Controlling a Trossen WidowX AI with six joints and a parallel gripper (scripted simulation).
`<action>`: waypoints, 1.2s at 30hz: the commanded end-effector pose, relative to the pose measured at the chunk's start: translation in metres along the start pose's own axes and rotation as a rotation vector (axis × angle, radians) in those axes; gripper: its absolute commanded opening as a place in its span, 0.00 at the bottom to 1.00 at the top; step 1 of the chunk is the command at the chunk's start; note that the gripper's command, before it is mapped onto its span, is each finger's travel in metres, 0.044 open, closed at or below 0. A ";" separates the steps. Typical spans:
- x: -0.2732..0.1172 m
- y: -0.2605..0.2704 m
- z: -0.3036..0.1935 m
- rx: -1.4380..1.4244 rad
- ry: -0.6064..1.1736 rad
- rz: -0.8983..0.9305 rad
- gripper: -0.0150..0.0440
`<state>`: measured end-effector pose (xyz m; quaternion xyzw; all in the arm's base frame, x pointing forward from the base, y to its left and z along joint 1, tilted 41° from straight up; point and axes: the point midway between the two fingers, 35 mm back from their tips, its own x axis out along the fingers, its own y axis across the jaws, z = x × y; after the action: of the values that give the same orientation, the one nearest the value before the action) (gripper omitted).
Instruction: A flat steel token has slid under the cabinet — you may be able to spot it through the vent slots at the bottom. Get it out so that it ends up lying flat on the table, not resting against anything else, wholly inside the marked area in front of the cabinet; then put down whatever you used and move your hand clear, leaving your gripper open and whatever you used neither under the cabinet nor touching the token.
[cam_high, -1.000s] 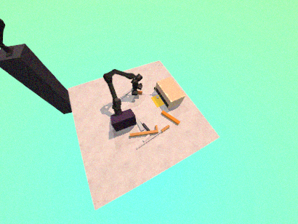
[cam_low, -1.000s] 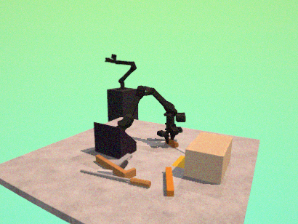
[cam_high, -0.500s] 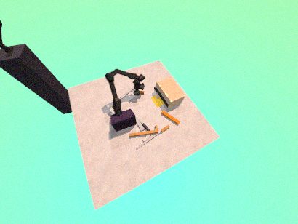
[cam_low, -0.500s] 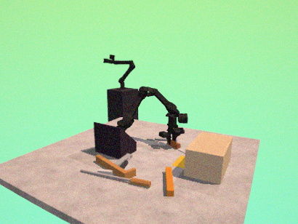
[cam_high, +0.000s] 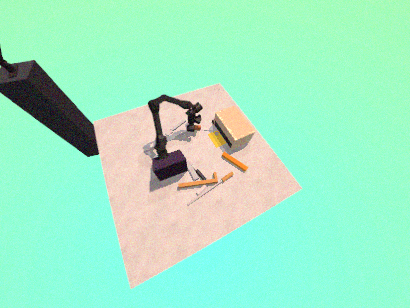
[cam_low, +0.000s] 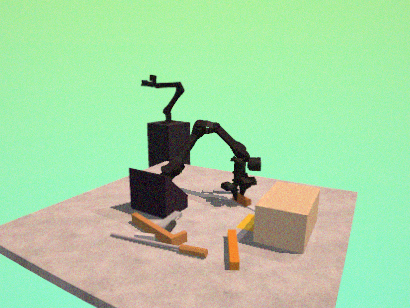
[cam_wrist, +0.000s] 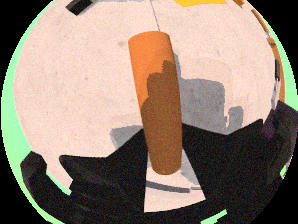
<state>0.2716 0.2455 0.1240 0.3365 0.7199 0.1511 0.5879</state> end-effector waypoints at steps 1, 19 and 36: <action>0.000 -0.001 0.008 0.002 -0.001 -0.001 0.25; 0.002 -0.015 0.012 0.003 -0.001 -0.001 0.25; 0.002 -0.035 0.012 0.003 -0.001 -0.003 0.25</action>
<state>0.2746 0.2239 0.1033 0.3379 0.7191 0.1539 0.5874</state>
